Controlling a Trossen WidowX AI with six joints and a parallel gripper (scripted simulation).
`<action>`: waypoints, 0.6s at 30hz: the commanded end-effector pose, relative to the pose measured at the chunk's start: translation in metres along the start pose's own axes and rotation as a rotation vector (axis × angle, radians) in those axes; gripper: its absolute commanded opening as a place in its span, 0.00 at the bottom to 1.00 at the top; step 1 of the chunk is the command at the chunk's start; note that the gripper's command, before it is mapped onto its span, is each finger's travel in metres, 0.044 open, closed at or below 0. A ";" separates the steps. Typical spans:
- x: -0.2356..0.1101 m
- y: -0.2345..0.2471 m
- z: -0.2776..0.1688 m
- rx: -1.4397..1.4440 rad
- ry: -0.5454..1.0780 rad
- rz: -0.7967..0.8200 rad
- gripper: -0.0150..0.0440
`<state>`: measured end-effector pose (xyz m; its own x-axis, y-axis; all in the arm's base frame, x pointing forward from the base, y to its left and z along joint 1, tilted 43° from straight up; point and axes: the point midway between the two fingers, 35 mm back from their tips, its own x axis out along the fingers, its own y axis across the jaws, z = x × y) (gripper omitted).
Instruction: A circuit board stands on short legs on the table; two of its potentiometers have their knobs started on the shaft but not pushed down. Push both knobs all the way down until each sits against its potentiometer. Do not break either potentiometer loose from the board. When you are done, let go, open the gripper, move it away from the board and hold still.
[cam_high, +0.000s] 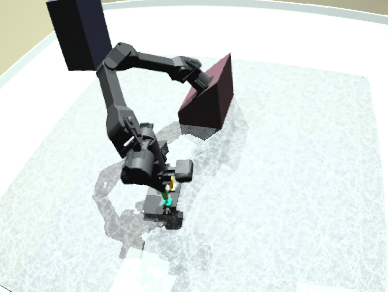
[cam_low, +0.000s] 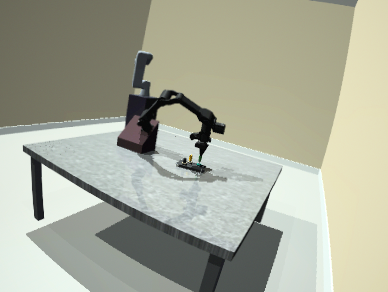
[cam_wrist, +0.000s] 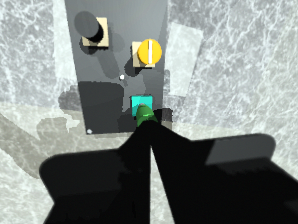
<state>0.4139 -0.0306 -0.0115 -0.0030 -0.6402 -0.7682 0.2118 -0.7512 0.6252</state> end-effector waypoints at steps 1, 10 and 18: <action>0.006 0.001 0.000 0.014 -0.007 0.005 0.25; 0.009 0.001 0.000 0.017 -0.009 0.006 0.25; 0.009 0.001 0.000 0.017 -0.009 0.006 0.25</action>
<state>0.4138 -0.0310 -0.0124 -0.0030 -0.6415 -0.7671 0.2117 -0.7501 0.6265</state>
